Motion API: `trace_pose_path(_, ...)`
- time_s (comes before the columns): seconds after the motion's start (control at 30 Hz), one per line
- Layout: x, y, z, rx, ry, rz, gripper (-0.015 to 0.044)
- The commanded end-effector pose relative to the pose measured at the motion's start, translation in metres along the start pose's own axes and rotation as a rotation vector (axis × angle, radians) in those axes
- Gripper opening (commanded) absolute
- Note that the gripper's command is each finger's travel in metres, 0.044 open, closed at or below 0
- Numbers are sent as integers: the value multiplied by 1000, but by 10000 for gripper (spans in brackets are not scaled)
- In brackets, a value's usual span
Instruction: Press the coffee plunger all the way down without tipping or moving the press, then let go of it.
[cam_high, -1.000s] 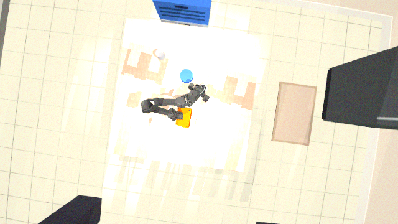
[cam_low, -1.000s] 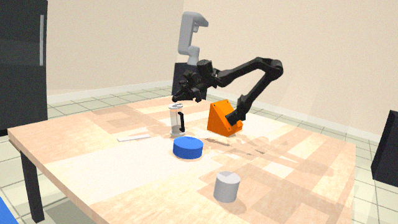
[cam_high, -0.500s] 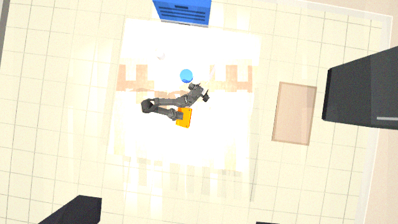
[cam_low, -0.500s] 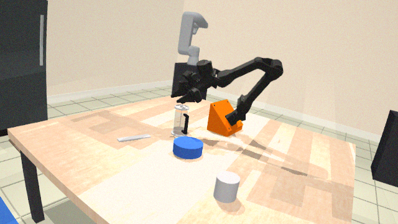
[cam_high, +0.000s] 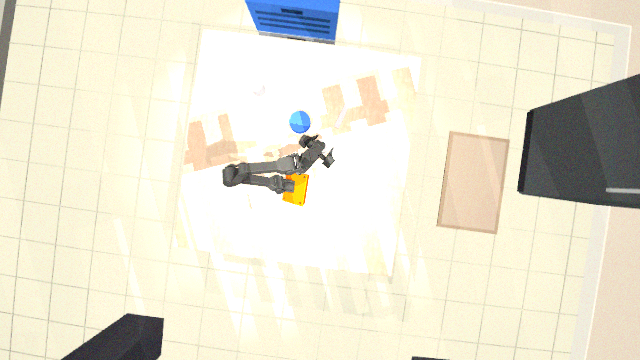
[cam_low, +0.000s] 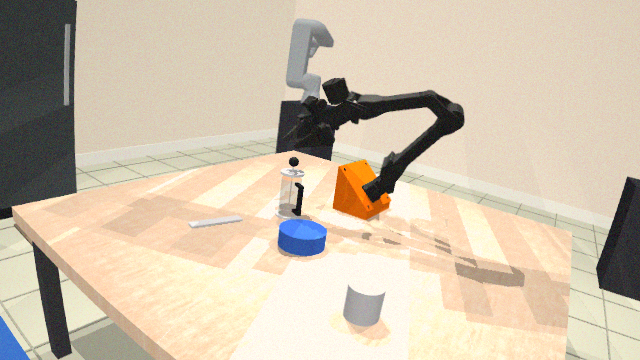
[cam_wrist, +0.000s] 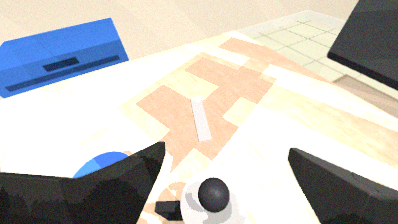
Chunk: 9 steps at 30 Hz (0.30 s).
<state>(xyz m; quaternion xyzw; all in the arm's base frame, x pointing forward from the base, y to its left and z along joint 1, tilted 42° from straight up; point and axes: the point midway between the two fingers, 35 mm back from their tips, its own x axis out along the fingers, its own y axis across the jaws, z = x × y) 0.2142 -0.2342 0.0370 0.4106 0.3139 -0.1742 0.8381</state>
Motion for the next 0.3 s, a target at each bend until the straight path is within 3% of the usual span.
trace_pose_path(0.0,-25,7,18,-21,-20,9,440)
trace_pose_path(0.27,-24,7,17,-21,-20,9,440)
